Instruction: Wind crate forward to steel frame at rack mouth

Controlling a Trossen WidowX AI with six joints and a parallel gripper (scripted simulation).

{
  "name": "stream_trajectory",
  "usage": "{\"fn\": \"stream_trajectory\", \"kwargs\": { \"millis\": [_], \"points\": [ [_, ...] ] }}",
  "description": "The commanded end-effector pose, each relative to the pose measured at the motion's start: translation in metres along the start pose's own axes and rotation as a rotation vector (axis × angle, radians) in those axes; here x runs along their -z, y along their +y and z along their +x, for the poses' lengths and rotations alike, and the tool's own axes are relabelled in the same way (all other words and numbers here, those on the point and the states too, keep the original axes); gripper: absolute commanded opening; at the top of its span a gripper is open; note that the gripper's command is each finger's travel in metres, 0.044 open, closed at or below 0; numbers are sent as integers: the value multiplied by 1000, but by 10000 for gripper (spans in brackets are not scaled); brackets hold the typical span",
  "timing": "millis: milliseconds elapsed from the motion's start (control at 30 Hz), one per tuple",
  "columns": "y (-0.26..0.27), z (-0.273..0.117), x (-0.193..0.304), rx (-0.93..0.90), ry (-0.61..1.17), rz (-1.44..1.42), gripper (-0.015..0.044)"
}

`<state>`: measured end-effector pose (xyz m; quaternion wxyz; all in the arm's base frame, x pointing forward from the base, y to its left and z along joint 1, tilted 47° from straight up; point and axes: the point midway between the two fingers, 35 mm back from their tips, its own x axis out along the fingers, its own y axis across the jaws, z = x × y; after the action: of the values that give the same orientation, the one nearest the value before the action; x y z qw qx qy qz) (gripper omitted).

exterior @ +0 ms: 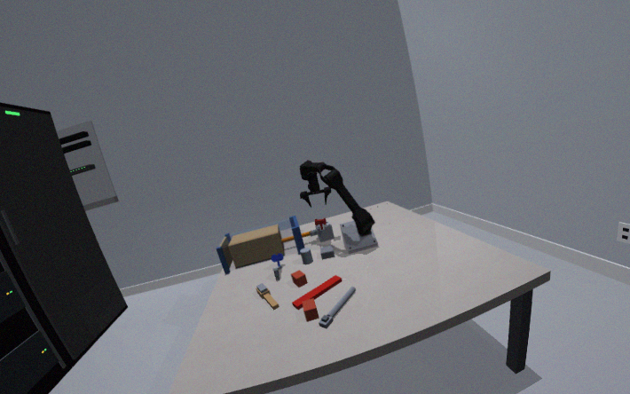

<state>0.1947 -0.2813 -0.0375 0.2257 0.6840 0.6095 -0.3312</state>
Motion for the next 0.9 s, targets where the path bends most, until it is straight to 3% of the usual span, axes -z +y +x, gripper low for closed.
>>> {"fn": "stream_trajectory", "kwargs": {
  "millis": [0,567,867],
  "points": [
    [0,0,0,0,0,0,440],
    [-2,0,1,9,17,8,0],
    [-2,-1,1,9,17,8,0]
  ]
}}
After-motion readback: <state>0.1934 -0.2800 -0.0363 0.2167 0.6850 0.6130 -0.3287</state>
